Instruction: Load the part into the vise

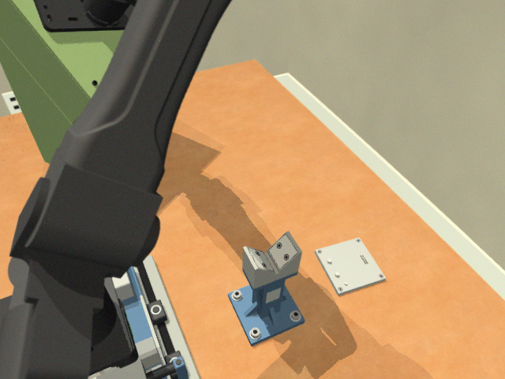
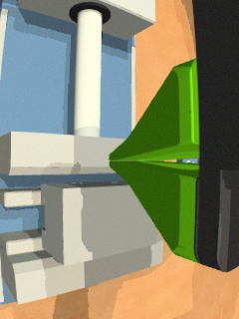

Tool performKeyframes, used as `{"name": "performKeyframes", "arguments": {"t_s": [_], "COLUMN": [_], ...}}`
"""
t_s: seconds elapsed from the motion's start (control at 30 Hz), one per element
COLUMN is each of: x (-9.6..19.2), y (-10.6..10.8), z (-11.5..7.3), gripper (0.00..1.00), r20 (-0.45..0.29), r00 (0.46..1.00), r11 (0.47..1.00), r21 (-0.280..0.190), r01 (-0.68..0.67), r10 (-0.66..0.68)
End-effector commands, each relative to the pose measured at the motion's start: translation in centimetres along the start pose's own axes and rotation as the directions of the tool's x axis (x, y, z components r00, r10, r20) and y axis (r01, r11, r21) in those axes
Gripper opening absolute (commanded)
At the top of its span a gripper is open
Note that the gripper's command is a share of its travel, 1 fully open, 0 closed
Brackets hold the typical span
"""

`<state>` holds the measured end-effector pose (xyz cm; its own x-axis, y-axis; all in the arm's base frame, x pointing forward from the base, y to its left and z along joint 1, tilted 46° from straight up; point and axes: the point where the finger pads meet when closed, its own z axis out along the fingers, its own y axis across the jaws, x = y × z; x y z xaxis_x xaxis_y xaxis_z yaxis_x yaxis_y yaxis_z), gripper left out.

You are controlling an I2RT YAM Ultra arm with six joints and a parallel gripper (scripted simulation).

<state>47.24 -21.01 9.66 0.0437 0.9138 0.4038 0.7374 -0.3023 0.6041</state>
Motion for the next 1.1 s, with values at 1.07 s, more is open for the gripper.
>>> {"name": "performKeyframes", "arguments": {"t_s": [1.07], "x": [-1.50], "y": [0.77], "z": [-1.19], "gripper": [0.00], "r20": [0.035], "r00": [0.999], "r11": [1.000], "r21": [-0.023], "r01": [0.000], "r10": [0.001]}}
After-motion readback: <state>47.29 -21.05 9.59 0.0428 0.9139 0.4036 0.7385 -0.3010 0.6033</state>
